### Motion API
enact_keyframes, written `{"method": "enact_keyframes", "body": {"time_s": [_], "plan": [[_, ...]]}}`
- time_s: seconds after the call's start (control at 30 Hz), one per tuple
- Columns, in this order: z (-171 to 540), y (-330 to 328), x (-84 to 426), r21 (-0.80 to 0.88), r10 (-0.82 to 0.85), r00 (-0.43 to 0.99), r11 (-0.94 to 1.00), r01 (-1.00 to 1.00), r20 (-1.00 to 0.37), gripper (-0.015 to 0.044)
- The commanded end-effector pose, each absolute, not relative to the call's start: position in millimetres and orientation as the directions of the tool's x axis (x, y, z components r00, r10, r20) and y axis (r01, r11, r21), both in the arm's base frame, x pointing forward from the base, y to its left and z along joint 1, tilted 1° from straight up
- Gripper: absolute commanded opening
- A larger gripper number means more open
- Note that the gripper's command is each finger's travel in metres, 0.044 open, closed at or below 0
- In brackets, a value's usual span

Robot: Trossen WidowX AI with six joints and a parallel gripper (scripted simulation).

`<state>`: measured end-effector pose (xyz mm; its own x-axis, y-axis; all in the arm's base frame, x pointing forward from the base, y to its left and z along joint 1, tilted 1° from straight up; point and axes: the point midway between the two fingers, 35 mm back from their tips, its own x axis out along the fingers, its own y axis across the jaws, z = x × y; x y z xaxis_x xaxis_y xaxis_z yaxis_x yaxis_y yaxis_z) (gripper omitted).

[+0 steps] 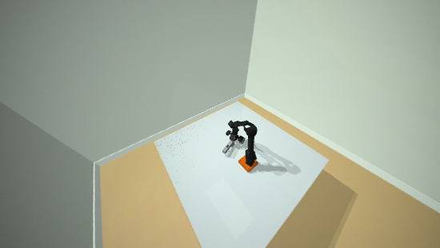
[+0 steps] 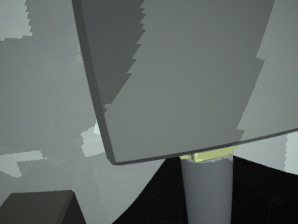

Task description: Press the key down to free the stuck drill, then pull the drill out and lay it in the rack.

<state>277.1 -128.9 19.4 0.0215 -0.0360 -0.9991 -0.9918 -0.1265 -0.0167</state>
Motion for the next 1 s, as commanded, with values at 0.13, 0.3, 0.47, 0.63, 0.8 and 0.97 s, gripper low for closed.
{"method": "enact_keyframes", "body": {"time_s": [0.13,0.3,0.47,0.63,0.8,0.97], "plan": [[19,-139,279,-0.016,-0.033,0.021,-0.128,-0.992,-0.999,0.0000],[19,-147,280,-0.016,-0.034,0.021,-0.128,-0.992,-0.999,0.0000],[19,-153,281,-0.016,-0.034,0.021,-0.128,-0.992,-0.999,0.0000],[19,-161,282,-0.016,-0.035,0.021,-0.128,-0.992,-0.999,0.0000],[19,-170,284,-0.016,-0.035,0.021,-0.128,-0.992,-0.999,0.0000],[18,-166,282,-0.014,-0.037,0.019,-0.124,-0.992,-0.999,0.0105]]}}
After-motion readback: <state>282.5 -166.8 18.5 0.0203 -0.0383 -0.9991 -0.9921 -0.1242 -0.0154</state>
